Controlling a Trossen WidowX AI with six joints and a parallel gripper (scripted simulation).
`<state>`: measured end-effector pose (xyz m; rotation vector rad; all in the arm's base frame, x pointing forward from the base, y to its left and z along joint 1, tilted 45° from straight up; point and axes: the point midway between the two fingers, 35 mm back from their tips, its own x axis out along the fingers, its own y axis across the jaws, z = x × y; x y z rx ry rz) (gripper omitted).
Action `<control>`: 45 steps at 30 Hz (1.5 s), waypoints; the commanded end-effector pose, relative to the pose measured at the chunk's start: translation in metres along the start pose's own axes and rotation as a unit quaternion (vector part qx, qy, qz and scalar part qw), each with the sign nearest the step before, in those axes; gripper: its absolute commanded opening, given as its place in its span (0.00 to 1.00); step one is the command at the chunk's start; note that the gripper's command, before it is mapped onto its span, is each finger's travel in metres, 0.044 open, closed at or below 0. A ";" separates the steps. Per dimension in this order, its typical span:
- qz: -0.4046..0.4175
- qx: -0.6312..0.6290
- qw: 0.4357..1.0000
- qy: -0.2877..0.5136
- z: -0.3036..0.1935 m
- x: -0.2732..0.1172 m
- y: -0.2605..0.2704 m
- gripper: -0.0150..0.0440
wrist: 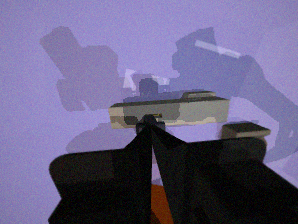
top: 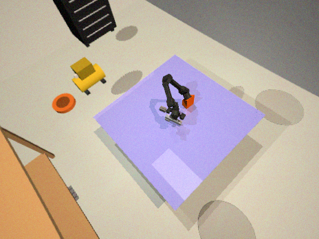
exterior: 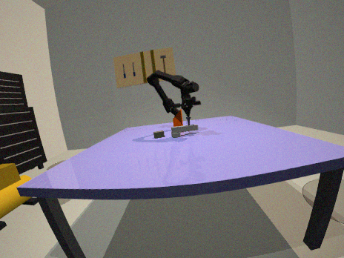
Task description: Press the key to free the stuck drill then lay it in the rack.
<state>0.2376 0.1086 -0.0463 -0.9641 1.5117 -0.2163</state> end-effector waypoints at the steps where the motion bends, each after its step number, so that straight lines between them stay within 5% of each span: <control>1: -0.005 0.001 1.000 0.015 -0.006 0.014 -0.004 0.25; 41: -0.006 0.001 1.000 0.015 -0.006 0.032 -0.008 0.25; 45: -0.004 0.001 1.000 0.014 -0.001 0.009 -0.005 0.43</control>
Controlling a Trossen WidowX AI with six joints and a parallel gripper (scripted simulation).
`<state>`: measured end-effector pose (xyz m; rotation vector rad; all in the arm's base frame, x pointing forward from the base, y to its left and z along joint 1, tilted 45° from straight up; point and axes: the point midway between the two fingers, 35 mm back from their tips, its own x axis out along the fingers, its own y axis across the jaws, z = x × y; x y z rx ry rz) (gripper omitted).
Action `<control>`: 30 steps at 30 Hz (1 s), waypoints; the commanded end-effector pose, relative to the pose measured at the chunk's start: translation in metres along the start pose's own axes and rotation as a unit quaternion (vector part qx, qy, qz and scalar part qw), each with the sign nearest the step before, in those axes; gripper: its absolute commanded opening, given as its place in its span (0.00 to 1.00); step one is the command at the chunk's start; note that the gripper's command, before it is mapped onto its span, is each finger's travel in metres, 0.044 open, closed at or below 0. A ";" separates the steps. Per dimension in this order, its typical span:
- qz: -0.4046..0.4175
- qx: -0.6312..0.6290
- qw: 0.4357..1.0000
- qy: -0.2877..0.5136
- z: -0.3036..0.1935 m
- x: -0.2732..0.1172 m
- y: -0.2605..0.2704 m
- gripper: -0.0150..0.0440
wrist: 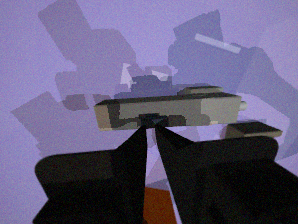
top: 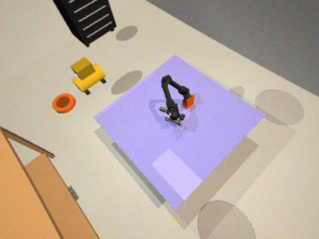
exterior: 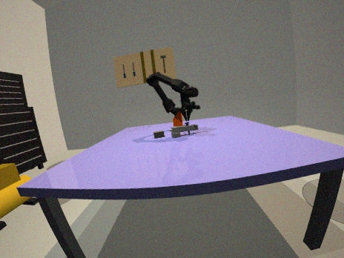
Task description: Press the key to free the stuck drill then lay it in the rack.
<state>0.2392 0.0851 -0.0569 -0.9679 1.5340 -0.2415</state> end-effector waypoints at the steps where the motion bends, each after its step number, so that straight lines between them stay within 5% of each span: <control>1: 0.001 -0.001 1.000 -0.001 0.005 -0.025 0.004 0.48; 6: 0.001 -0.001 1.000 -0.001 0.004 -0.073 0.008 0.70; 13: 0.004 -0.092 0.996 -0.009 0.012 -0.056 -0.008 1.00; 30: 0.001 -0.559 0.829 -0.007 0.015 0.002 -0.116 1.00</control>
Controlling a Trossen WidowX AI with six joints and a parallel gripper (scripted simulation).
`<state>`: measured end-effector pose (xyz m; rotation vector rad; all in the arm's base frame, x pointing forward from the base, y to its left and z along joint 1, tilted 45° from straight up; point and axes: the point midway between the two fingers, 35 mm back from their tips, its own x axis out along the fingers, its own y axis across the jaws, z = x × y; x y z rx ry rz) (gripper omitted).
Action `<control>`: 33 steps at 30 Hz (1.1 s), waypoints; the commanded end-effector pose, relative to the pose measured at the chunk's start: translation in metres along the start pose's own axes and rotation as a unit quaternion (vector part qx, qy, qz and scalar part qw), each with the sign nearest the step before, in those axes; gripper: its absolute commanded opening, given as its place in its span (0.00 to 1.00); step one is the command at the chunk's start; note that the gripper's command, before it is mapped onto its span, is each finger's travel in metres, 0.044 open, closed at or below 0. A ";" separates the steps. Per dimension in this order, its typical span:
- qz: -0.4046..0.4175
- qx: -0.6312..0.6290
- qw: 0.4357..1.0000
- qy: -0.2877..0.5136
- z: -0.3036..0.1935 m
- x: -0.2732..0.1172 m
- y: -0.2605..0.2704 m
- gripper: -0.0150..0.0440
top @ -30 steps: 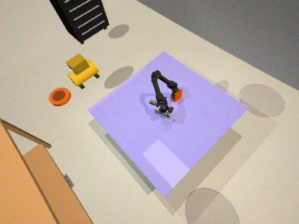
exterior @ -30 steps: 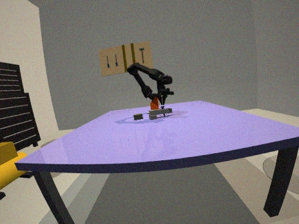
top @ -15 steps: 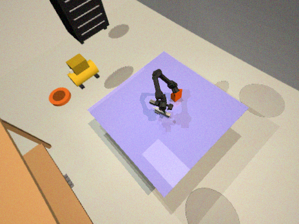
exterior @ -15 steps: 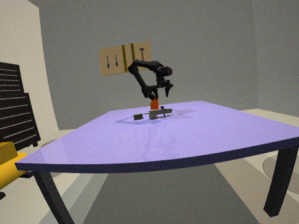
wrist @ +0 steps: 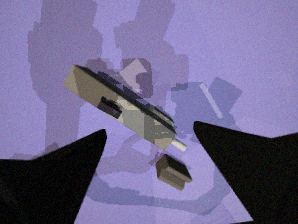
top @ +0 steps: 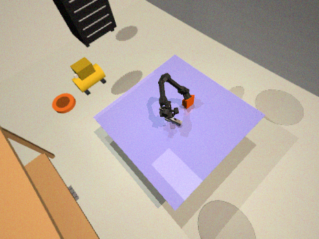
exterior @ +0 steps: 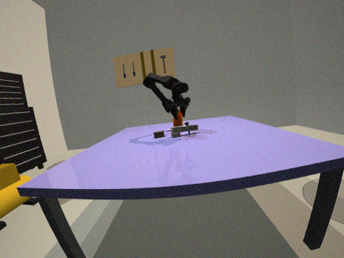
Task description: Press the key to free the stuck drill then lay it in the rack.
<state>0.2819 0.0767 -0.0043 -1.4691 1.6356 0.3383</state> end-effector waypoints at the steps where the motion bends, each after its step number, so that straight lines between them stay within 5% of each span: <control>1: -0.005 -0.266 0.964 0.010 -0.047 0.030 -0.043 1.00; 12: -0.003 -0.428 0.903 0.023 -0.082 0.049 -0.066 1.00; 33: -0.003 -0.429 0.903 0.023 -0.082 0.050 -0.066 1.00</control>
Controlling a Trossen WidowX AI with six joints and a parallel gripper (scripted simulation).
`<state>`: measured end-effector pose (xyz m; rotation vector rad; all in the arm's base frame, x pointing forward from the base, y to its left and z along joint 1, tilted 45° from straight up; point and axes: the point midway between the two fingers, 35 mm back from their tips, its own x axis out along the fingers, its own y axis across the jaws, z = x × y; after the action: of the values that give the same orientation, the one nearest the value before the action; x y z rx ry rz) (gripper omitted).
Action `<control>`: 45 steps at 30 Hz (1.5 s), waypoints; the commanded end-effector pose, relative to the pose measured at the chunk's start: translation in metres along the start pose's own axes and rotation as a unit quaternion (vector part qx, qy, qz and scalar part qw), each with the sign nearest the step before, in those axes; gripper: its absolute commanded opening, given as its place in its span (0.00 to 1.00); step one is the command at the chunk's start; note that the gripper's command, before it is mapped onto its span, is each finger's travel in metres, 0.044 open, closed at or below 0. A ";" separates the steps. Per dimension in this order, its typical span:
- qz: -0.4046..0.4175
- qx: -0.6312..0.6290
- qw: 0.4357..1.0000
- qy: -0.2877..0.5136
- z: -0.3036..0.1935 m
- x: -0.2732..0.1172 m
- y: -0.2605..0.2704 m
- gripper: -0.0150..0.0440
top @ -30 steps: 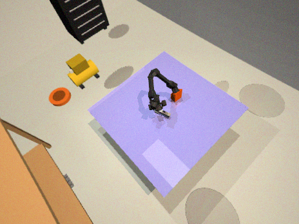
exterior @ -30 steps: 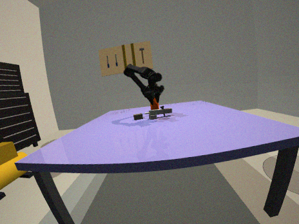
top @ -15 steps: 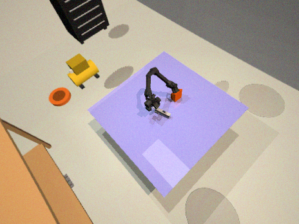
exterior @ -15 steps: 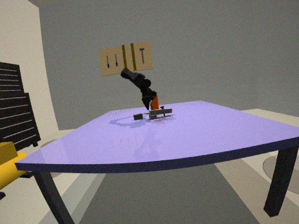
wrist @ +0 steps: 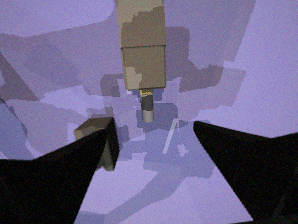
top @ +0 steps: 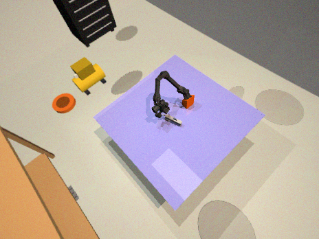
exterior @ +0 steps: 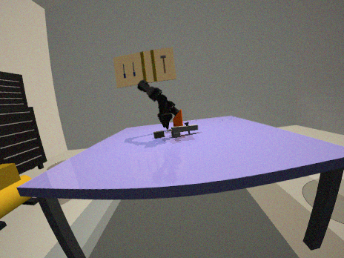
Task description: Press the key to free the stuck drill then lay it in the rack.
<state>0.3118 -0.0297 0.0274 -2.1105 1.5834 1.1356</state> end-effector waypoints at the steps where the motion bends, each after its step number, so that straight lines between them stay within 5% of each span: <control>1: 0.000 -0.003 1.000 0.002 -0.001 0.000 0.001 1.00; 43: 0.000 -0.003 1.000 0.003 0.013 0.052 0.002 1.00; 45: -0.003 0.001 1.000 0.002 0.011 0.049 0.000 0.91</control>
<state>0.3117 -0.0571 -0.0154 -2.1161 1.5787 1.1290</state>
